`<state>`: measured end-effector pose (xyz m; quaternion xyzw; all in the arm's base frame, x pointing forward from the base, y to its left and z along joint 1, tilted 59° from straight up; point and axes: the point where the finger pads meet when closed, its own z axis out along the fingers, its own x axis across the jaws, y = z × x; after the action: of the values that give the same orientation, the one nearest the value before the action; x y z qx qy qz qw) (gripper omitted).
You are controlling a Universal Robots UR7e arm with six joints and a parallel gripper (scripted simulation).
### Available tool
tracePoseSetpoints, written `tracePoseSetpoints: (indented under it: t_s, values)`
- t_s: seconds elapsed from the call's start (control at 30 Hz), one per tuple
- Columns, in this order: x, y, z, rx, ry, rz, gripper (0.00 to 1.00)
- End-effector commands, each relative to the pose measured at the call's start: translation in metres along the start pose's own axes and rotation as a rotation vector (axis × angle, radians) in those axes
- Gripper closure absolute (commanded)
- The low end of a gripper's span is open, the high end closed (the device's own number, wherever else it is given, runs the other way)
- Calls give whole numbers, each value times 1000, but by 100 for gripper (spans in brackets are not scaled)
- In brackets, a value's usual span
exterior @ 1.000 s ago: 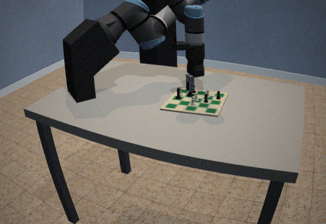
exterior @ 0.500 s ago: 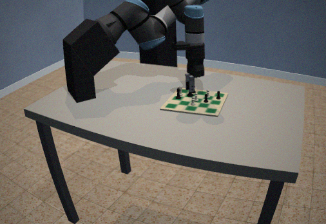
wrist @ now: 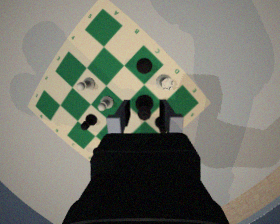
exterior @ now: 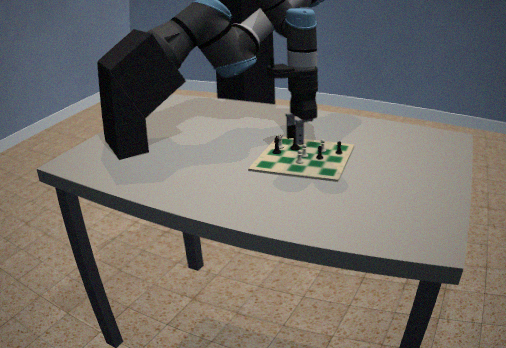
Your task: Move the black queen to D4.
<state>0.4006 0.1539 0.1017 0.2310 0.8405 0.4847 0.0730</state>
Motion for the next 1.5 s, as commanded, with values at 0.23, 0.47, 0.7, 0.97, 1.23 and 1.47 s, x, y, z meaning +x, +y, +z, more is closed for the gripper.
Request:
tracePoseSetpoints:
  t_s: [0.23,0.47,0.7,0.97,1.23,1.47]
  values:
    - [0,0,-3,0,-1,0,21]
    - [0,0,-11,0,-1,0,21]
    - [0,0,-22,0,-1,0,21]
    - [0,0,-44,0,-1,0,21]
    - [0,0,-62,0,-1,0,21]
    - [0,0,-80,0,-1,0,21]
